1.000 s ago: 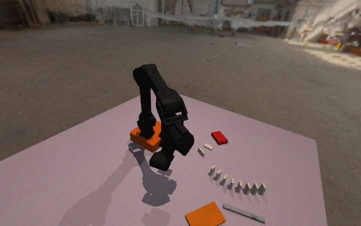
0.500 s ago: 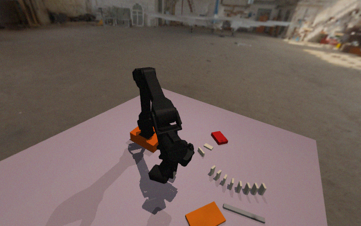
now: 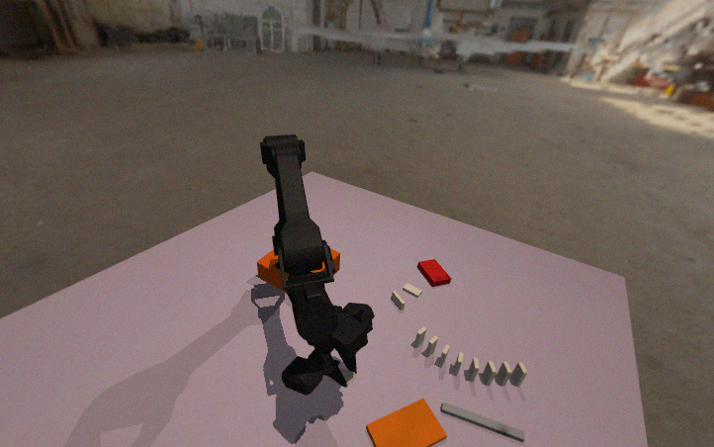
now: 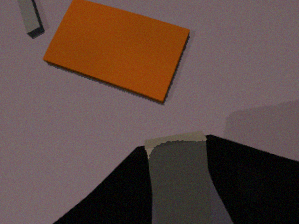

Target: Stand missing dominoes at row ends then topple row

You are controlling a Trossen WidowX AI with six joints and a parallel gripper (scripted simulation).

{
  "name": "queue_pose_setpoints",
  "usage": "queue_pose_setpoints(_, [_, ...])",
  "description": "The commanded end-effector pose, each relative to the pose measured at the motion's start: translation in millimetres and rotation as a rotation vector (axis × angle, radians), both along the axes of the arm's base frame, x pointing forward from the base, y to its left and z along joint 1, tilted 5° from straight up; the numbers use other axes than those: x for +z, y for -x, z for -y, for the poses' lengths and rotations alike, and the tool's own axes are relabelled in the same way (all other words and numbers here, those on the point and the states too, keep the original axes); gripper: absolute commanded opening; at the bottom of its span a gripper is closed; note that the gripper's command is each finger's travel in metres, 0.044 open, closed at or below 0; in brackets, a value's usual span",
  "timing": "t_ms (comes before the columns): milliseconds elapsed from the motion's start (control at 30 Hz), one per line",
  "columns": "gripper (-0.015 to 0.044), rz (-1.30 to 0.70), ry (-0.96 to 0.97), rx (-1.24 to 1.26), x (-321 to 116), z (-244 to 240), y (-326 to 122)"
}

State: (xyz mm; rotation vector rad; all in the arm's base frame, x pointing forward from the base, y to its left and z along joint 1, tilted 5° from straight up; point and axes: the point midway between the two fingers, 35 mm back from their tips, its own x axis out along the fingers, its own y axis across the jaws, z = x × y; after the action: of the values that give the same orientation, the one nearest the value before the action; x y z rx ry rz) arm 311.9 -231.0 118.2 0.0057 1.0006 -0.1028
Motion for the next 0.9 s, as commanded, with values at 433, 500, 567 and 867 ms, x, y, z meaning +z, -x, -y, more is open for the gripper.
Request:
queue_pose_setpoints(433, [0.0107, 0.347, -0.048, -0.058, -9, 28, -13])
queue_pose_setpoints(500, [0.0107, 0.387, -0.051, -0.057, -9, 30, -13])
queue_pose_setpoints(567, [0.0107, 0.426, -0.053, -0.054, -9, 32, -12])
queue_pose_setpoints(867, [0.0107, 0.589, -0.058, -0.027, -6, 36, -6])
